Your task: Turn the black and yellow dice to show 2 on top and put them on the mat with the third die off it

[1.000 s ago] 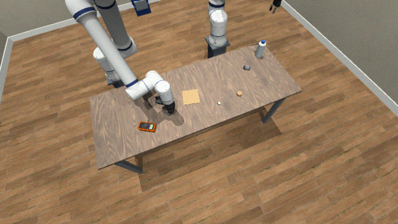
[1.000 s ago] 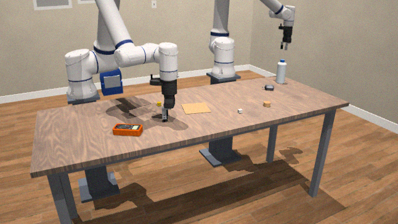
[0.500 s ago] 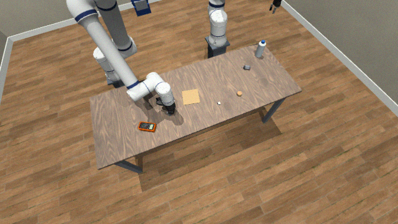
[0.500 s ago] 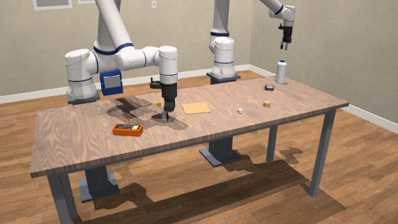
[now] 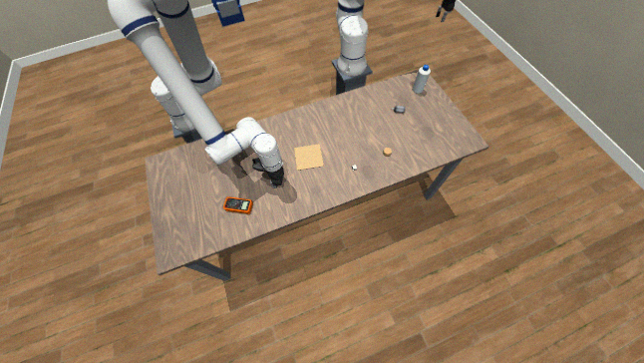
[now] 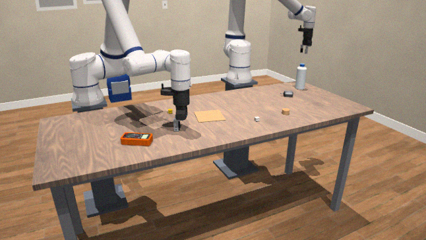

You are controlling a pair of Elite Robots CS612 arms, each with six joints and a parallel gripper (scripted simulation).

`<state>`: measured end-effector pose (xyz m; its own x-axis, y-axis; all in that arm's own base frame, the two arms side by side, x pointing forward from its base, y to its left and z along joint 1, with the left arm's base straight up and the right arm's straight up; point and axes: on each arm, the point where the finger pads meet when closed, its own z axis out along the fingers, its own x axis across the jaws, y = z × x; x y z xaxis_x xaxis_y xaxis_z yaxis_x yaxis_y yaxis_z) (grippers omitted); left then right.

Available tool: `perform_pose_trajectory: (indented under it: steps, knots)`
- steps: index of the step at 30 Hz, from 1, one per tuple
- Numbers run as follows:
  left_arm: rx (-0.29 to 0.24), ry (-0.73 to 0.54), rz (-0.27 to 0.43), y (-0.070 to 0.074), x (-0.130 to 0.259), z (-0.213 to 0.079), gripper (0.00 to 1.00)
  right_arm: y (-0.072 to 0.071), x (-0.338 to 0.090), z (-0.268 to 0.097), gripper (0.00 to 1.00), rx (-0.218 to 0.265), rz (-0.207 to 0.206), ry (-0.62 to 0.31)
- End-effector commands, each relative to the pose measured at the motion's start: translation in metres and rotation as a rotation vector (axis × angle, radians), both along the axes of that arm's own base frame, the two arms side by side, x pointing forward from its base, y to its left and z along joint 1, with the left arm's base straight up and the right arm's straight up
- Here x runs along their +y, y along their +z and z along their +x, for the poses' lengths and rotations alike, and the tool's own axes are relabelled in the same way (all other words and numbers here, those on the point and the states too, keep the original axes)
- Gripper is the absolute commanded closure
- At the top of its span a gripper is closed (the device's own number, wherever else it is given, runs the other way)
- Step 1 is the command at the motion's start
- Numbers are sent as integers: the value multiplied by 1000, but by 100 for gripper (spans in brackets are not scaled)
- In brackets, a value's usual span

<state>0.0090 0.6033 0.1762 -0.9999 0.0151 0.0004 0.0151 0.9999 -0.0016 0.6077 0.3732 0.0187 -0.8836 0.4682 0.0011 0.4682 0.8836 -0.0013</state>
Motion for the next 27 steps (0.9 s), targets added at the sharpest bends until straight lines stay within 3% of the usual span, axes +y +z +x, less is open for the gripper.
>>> perform_pose_trajectory:
  steps: [1, 6, 7, 27]
  knots:
    - [0, 0, 2, 1, 1, 0, 0, 1, 0, 1, 30, -2, 1, 0]
    - [0, 0, 2, 1, 1, 0, 0, 1, 0, 1, 30, -2, 1, 0]
    - [0, 0, 2, 1, 1, 0, 0, 1, 0, 1, 60, -2, 1, 0]
    - [0, 0, 2, 1, 1, 0, 0, 1, 0, 1, 60, -2, 1, 0]
